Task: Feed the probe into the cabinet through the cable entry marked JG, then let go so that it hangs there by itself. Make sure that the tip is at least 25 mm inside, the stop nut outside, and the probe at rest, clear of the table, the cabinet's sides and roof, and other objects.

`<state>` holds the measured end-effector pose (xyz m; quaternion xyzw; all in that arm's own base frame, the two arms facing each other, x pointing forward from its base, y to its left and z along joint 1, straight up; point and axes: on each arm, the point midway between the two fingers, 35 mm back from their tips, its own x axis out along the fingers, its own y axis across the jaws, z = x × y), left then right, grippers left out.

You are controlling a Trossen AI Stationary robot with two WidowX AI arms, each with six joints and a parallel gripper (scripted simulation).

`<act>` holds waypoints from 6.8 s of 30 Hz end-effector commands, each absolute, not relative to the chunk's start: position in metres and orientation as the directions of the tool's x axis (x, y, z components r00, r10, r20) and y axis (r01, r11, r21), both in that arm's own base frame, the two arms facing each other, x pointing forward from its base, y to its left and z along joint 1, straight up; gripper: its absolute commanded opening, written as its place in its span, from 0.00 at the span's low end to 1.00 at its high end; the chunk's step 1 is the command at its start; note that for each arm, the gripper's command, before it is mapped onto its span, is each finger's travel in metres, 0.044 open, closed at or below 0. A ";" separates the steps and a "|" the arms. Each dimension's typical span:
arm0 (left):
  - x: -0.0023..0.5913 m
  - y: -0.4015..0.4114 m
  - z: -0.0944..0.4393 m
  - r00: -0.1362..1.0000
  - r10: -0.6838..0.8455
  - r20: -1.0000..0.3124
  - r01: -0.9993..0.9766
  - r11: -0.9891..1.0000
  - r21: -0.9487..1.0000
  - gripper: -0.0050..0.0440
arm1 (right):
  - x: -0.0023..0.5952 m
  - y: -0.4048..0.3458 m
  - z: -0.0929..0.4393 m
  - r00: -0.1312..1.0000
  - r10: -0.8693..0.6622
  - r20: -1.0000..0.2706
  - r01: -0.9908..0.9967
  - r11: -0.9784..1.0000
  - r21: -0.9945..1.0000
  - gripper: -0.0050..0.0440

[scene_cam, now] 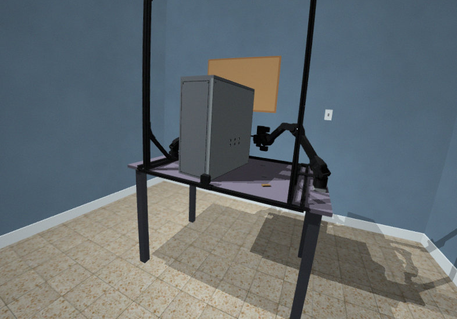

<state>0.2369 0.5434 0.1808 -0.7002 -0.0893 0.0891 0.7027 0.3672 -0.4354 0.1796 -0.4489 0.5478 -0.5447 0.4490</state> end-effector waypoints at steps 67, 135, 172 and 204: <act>0.285 0.558 0.178 0.973 0.232 0.000 0.000 0.000 -1.000 0.26 | 0.368 -0.436 0.181 -0.196 -0.981 0.000 0.000 0.000 -1.000 0.10; 0.285 0.558 0.178 0.973 0.232 0.000 0.000 0.000 -1.000 0.10 | 0.380 -0.381 0.179 -0.194 -0.981 -0.004 -0.012 0.007 -1.000 1.00; 0.285 0.558 0.178 0.973 0.232 0.000 0.000 0.000 -1.000 0.10 | 0.372 -0.400 0.235 0.052 -0.999 0.001 0.369 0.018 -0.929 1.00; 0.285 0.558 0.178 0.973 0.232 0.000 0.000 0.000 -1.000 0.10 | 0.347 -0.459 0.235 0.514 -0.858 0.028 0.850 0.504 -0.157 1.00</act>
